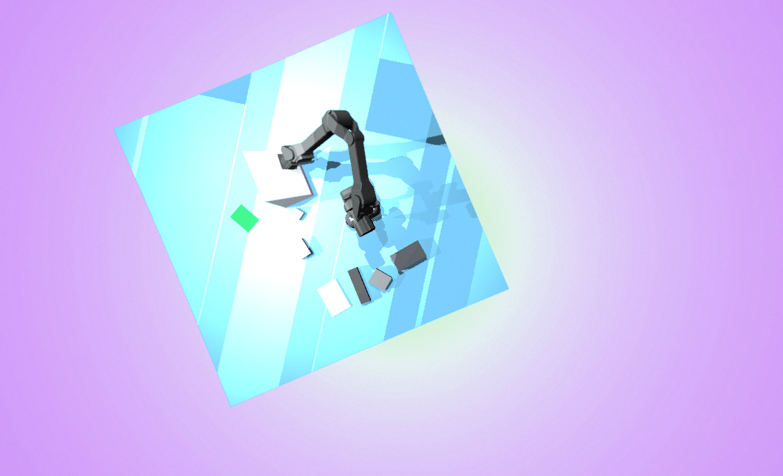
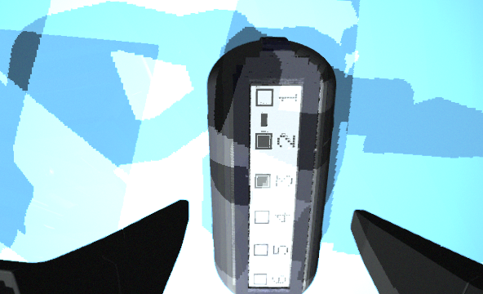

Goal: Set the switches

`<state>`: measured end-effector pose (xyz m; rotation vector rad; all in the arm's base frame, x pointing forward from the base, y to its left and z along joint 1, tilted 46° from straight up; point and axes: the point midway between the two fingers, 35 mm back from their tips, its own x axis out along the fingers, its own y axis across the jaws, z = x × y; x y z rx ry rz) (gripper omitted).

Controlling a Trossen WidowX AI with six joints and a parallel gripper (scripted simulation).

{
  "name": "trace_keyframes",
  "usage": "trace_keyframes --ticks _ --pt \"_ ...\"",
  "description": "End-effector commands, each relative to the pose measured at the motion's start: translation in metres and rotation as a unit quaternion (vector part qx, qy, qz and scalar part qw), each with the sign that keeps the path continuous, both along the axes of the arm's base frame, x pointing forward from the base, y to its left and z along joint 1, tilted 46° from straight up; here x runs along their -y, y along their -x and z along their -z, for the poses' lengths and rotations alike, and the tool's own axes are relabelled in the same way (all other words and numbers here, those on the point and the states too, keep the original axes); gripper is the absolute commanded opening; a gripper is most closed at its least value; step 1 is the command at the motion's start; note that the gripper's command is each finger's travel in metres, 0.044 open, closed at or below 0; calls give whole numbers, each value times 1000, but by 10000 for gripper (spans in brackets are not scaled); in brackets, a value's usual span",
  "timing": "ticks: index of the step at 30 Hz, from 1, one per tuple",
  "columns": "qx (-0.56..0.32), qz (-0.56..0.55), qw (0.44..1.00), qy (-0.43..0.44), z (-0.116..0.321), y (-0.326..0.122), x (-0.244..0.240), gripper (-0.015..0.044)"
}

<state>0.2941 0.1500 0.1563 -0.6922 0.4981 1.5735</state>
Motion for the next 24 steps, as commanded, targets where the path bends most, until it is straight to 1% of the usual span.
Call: trace_keyframes --ticks 1,6,12,15,20,22,24 --pt "-53 72 996 2 -3 4 6 282" --pt "-162 213 963 -3 -7 12 16 151" --pt "-289 370 883 -22 -11 22 27 0" --pt "-349 440 826 -36 -12 27 33 0" --pt "-440 538 716 -64 -13 36 41 0" --pt "-451 549 700 -68 -13 37 42 0" --pt "-451 549 700 -68 -13 37 42 0"
